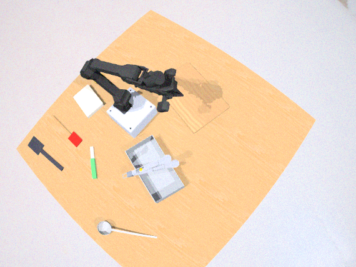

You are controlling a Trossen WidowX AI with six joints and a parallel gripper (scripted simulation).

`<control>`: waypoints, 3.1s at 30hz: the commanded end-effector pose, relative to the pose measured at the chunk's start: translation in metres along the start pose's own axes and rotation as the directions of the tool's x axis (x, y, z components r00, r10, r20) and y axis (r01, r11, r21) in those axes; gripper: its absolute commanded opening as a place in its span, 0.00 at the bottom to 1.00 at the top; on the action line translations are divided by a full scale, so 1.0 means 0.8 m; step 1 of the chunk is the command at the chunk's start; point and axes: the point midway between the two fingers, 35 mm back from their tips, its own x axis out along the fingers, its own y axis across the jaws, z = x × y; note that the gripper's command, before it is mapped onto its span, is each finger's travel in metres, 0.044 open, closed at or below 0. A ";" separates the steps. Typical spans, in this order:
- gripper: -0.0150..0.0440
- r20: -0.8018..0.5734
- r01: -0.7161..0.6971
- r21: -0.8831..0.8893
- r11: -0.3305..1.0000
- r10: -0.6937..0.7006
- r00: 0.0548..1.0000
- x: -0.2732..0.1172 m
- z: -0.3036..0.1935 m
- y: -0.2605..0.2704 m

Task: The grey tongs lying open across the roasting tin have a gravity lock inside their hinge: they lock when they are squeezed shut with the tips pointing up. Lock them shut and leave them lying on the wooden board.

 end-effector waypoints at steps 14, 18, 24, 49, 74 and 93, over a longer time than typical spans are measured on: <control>0.00 -0.486 0.489 0.869 -0.081 -0.335 0.807 0.039 -0.042 -0.295; 0.00 -0.617 0.422 0.747 -0.514 -0.298 0.728 0.028 -0.089 -0.369; 0.00 -0.742 0.216 0.423 -0.880 -0.199 0.641 0.005 -0.162 -0.443; 0.00 -0.745 0.206 0.409 -0.889 -0.194 0.638 0.018 -0.180 -0.450; 0.00 -0.745 0.207 0.408 -0.889 -0.194 0.638 0.050 -0.218 -0.459; 0.00 -0.746 0.207 0.408 -0.889 -0.193 0.638 0.048 -0.227 -0.443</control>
